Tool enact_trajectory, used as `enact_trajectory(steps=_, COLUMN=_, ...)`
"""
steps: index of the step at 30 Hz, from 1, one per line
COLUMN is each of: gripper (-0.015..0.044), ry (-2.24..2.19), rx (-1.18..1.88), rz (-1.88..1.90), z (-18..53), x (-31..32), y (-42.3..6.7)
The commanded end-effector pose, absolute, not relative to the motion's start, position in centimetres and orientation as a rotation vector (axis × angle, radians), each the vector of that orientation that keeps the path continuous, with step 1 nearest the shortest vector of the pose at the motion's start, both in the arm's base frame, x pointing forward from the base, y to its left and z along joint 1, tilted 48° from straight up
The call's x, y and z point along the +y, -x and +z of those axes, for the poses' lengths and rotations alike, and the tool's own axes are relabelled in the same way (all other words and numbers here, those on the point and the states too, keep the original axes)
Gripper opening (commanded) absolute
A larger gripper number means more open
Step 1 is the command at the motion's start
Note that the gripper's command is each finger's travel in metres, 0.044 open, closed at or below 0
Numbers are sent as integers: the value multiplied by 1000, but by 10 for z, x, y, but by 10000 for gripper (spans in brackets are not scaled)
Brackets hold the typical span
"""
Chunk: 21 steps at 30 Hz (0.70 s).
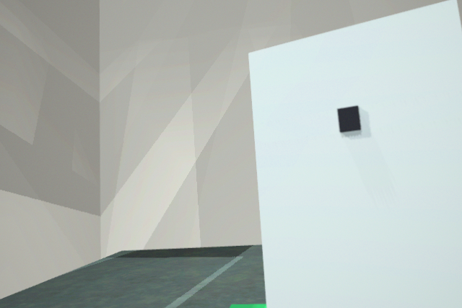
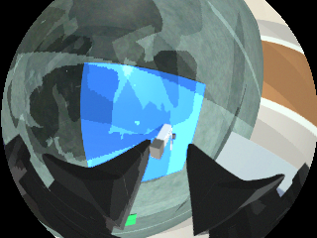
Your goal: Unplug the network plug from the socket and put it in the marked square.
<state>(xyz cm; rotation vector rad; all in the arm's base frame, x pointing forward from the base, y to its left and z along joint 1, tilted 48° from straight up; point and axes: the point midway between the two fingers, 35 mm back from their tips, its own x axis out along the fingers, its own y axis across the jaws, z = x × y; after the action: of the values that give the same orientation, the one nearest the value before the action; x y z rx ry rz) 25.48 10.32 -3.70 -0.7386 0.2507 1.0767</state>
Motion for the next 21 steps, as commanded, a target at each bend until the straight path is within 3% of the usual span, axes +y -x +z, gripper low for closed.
enact_trajectory(steps=1, gripper=156, ry=740, rx=249, rz=1079, z=-36, x=102, y=-254)
enact_trajectory(steps=21, gripper=156, ry=741, rx=254, rz=1080, z=-28, x=89, y=-246)
